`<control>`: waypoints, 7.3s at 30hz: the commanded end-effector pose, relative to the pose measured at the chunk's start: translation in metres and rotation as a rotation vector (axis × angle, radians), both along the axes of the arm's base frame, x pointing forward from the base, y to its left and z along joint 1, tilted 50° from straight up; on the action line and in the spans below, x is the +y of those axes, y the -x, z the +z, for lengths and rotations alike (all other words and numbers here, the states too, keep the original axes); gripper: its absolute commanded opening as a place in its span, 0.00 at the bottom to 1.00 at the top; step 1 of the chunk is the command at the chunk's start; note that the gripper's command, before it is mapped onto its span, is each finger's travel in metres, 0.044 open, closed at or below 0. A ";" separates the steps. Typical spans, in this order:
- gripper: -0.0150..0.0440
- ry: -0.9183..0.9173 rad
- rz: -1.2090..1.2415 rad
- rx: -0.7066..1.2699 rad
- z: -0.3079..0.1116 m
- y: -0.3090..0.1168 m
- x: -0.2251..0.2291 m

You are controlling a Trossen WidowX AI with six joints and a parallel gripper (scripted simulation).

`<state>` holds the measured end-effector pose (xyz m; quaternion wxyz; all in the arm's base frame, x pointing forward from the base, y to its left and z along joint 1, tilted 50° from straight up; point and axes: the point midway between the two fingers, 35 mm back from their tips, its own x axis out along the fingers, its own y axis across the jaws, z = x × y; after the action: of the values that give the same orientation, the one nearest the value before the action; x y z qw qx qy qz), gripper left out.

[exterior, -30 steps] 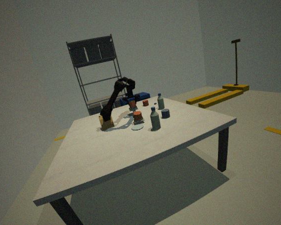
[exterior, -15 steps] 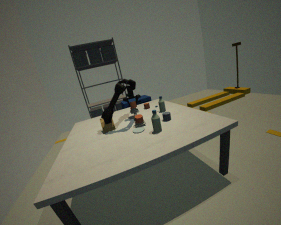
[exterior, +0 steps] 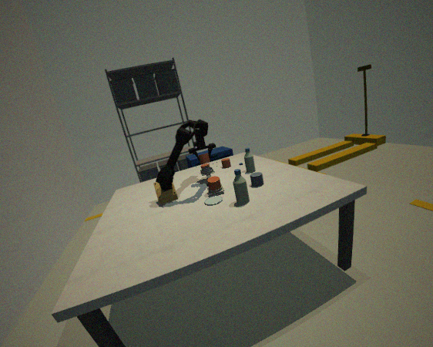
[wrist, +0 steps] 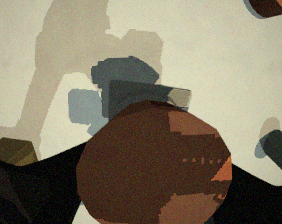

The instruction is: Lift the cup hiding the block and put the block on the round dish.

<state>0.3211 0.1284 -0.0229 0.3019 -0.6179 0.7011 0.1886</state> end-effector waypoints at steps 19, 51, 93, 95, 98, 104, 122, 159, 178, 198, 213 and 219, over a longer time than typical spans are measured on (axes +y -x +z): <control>0.25 0.002 0.000 0.000 0.014 0.002 0.014; 0.25 0.002 0.000 0.000 0.014 0.002 0.014; 0.25 -0.014 -0.001 -0.010 -0.142 0.081 0.028; 0.25 -0.013 -0.001 -0.010 -0.147 0.081 0.023; 0.25 -0.013 -0.001 -0.010 -0.158 0.082 0.010; 0.25 -0.012 -0.001 -0.010 -0.164 0.082 0.003; 0.39 -0.019 -0.009 -0.018 -0.173 0.081 -0.007; 0.69 -0.042 -0.207 -0.211 -0.070 0.029 0.010; 0.69 0.024 -0.361 -0.421 -0.012 0.007 -0.035; 0.69 0.025 -0.361 -0.422 -0.031 0.008 -0.057; 0.47 0.026 -0.361 -0.422 -0.036 0.009 -0.064; 0.30 0.025 -0.361 -0.422 -0.034 0.008 -0.061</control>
<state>0.3131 0.0659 -0.0586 0.4648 -0.5096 0.7240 -0.0113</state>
